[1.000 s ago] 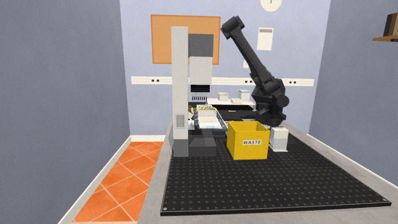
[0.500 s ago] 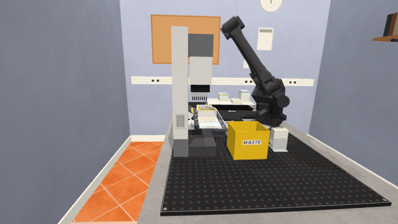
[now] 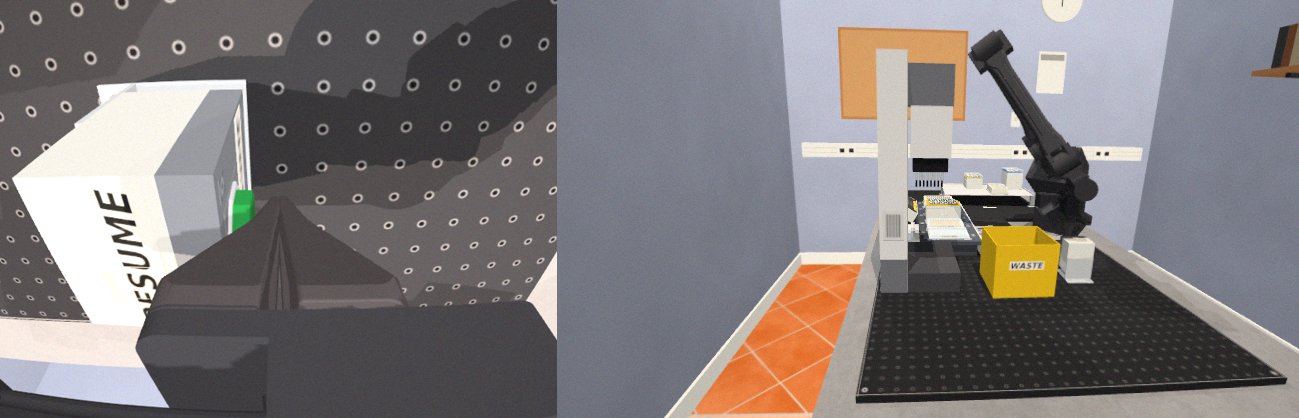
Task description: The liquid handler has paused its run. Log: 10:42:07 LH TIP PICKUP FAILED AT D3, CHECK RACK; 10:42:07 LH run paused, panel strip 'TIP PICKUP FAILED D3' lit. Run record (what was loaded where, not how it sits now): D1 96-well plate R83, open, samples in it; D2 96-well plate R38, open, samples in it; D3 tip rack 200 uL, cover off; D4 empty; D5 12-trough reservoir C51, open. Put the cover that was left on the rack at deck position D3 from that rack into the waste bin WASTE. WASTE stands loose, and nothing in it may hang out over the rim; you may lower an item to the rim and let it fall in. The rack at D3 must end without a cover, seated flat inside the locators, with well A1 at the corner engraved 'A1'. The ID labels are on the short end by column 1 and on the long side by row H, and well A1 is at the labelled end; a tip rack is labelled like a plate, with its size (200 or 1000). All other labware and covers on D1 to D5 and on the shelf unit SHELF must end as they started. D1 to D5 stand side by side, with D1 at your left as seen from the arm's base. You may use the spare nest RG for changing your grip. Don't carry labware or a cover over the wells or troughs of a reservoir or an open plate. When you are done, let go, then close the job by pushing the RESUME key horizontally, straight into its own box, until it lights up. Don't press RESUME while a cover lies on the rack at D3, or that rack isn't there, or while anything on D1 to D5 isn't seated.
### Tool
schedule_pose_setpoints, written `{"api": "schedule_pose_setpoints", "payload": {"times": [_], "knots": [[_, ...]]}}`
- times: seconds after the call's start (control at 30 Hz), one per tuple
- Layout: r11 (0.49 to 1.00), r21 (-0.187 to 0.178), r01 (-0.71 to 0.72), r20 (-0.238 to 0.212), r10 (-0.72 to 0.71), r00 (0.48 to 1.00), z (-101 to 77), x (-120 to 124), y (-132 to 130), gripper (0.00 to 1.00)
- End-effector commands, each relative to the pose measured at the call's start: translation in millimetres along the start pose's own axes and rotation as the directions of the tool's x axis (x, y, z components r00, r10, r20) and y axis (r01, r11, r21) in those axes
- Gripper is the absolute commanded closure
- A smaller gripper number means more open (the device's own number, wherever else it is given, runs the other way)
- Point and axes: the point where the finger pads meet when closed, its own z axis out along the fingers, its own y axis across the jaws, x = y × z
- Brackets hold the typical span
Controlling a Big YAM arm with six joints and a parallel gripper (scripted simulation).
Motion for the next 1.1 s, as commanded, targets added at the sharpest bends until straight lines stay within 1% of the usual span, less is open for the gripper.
{"api": "schedule_pose_setpoints", "payload": {"times": [0.0, 0.13, 0.17, 0.43, 0.53, 0.63, 1.07], "knots": [[1.000, -0.017, -0.006, -0.005, 0.006, 1.000, -2.3, 4.3, 12.9, 1.00], [1.000, -0.017, -0.008, -0.004, 0.008, 1.000, -2.6, 3.5, 13.4, 1.00], [1.000, -0.013, -0.003, -0.005, 0.003, 1.000, -2.0, 4.9, 10.2, 1.00], [1.000, -0.020, -0.008, -0.004, 0.008, 1.000, -3.0, 3.9, 17.6, 1.00], [1.000, -0.017, -0.005, -0.006, 0.005, 1.000, -2.4, 4.7, 17.6, 1.00], [1.000, -0.022, -0.008, -0.005, 0.008, 1.000, -3.1, 4.2, 20.1, 1.00], [1.000, -0.022, -0.008, -0.006, 0.007, 1.000, -2.6, 4.8, 23.9, 1.00]]}}
